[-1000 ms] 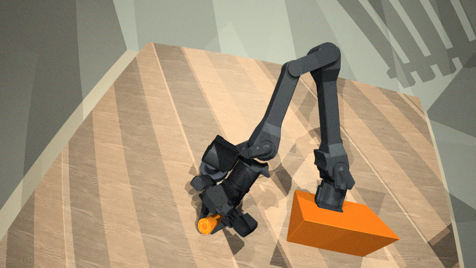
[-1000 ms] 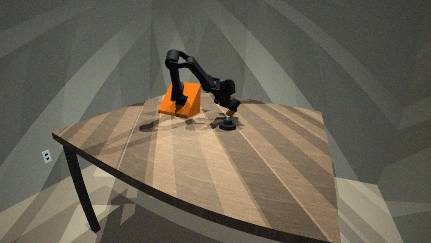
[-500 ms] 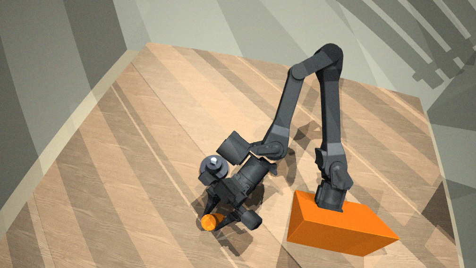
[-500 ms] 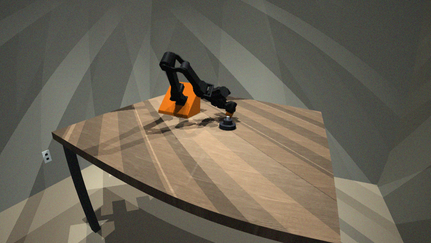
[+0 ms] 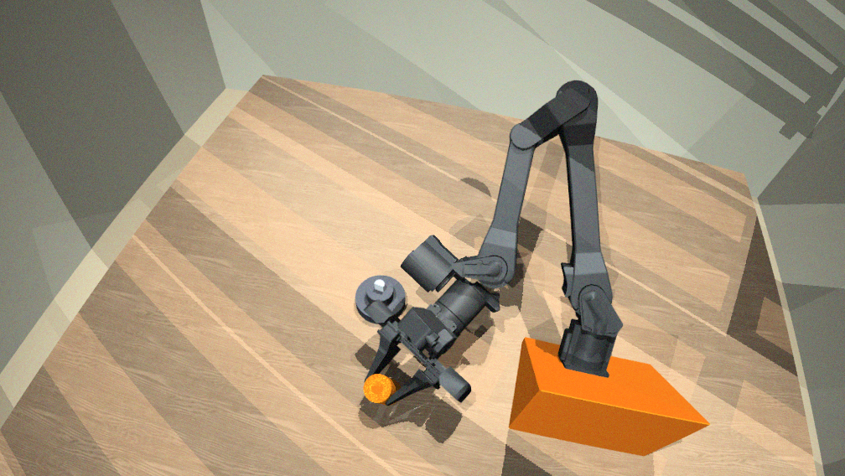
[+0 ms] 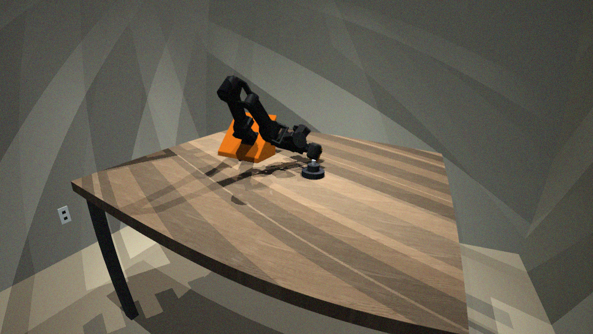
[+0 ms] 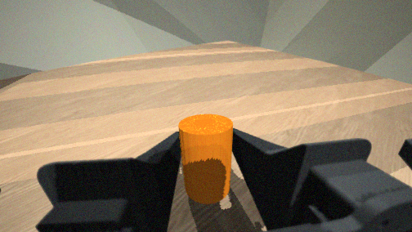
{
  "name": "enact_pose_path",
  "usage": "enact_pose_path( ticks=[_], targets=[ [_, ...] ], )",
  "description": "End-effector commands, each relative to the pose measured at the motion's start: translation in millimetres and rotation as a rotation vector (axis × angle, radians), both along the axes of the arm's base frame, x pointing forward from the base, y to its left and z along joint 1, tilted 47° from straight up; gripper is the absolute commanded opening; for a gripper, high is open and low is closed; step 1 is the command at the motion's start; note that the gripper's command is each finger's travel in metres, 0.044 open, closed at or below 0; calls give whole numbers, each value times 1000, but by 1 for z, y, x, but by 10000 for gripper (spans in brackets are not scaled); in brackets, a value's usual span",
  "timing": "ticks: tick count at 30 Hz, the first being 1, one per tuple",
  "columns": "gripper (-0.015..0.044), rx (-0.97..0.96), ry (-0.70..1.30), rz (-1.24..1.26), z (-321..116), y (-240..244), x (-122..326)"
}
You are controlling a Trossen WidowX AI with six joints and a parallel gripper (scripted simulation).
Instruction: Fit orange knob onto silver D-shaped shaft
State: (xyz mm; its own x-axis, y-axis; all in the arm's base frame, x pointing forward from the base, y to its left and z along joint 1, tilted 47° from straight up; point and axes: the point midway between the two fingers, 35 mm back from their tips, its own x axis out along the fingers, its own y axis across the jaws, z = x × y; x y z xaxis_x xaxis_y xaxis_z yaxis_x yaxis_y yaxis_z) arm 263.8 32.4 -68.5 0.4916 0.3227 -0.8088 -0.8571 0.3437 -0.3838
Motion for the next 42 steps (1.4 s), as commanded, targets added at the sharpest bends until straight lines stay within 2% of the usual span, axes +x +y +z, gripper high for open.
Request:
enact_pose_path(
  ticks=[1, 7, 10, 34, 41, 42],
  targets=[
    [181, 51, -21, 24, 1, -4, -3],
    [181, 14, -8, 7, 3, -3, -3],
    [260, 33, -15, 18, 2, -3, -2],
    [260, 33, -15, 18, 2, -3, -2],
    [440, 33, -15, 18, 2, -3, -2],
    [440, 33, -15, 18, 2, -3, -2]
  ],
)
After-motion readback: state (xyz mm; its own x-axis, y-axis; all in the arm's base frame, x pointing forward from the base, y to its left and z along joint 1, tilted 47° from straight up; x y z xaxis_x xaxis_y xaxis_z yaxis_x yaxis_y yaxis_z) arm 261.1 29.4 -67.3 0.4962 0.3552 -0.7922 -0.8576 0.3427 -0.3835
